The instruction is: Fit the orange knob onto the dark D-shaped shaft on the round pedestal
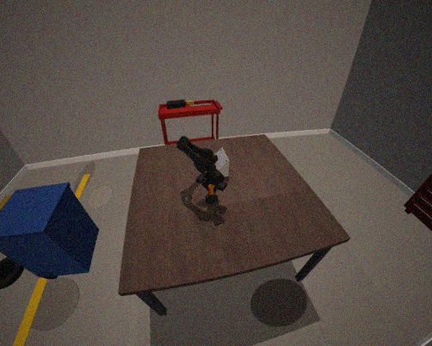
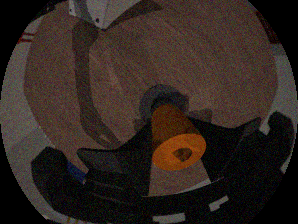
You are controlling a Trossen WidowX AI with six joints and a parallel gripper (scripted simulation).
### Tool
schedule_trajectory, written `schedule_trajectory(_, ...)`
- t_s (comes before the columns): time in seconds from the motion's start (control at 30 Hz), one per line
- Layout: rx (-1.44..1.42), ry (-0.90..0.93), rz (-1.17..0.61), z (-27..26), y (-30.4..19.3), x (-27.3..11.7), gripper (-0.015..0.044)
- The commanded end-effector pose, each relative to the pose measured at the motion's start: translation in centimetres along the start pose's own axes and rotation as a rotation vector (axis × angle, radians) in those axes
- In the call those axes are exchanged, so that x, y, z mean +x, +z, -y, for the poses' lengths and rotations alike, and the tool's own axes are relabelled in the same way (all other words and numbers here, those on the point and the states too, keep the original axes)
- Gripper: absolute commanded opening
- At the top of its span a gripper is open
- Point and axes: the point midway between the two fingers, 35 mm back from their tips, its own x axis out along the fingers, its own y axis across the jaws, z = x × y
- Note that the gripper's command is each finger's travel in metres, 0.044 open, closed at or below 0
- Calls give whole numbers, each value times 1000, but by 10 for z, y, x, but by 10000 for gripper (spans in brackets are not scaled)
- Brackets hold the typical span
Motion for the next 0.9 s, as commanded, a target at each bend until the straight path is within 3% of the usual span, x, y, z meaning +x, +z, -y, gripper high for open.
schedule_trajectory(0.0,-6,-3,-3,0,-1,0,0)
schedule_trajectory(0.87,-6,-3,-3,-1,0,-3,0)
